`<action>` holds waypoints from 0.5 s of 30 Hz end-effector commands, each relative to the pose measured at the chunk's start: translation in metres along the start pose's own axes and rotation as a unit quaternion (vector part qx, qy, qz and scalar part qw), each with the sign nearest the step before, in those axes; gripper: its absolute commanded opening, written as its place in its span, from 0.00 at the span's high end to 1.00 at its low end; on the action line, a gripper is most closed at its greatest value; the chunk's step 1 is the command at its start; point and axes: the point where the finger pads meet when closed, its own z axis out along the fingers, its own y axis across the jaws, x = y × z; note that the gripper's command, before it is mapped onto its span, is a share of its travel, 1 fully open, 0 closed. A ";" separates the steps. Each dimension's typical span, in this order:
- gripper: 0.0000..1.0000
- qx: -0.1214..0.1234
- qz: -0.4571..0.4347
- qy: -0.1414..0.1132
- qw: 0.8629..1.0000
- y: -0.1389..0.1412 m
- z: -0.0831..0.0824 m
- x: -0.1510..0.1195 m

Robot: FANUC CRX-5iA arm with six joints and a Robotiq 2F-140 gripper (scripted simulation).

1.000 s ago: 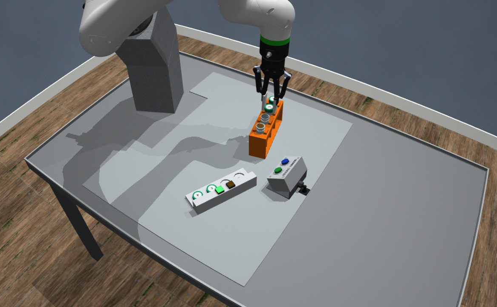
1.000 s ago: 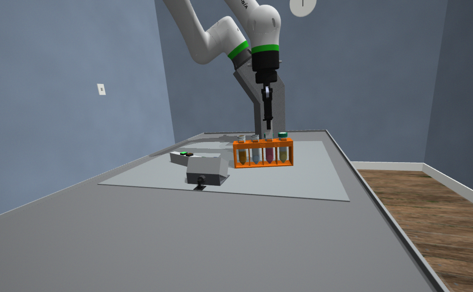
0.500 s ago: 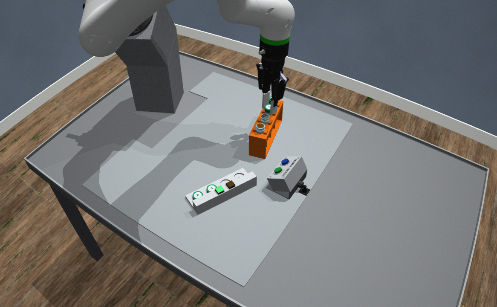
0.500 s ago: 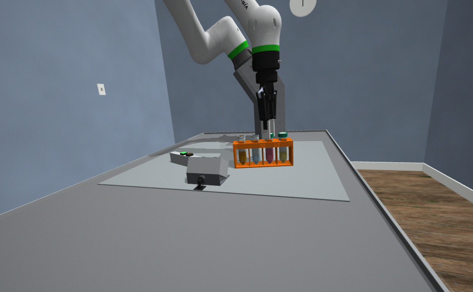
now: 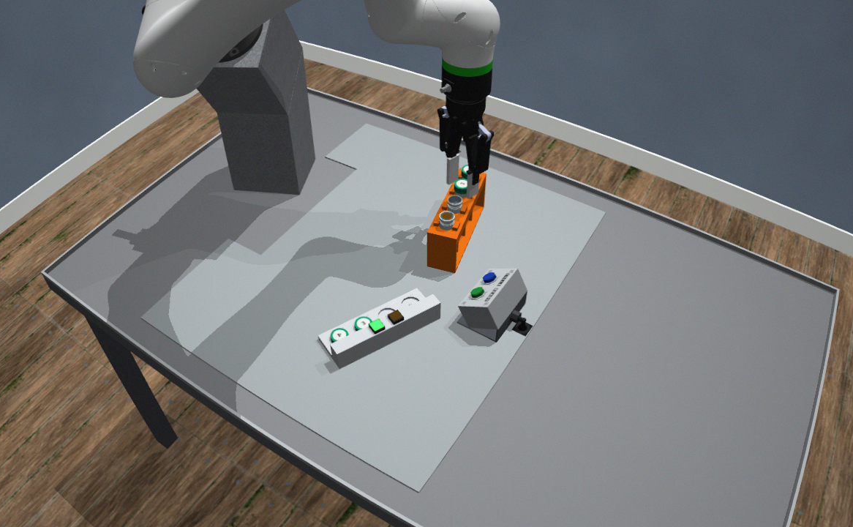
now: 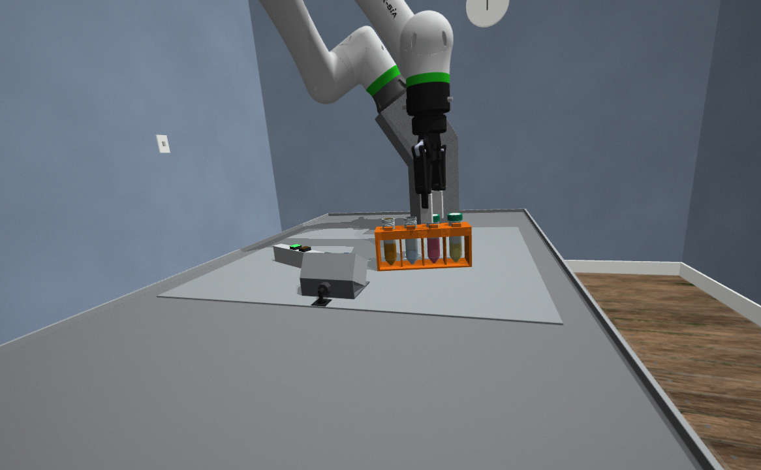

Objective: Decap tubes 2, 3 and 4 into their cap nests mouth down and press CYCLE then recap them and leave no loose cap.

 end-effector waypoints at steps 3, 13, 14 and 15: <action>0.65 0.000 -0.121 0.000 0.993 0.000 -0.001 0.000; 0.65 0.000 -0.323 0.000 0.946 0.000 -0.001 0.000; 0.65 0.000 -0.362 0.000 0.932 0.000 -0.001 0.000; 0.65 0.000 -0.362 0.000 0.932 0.000 -0.001 0.000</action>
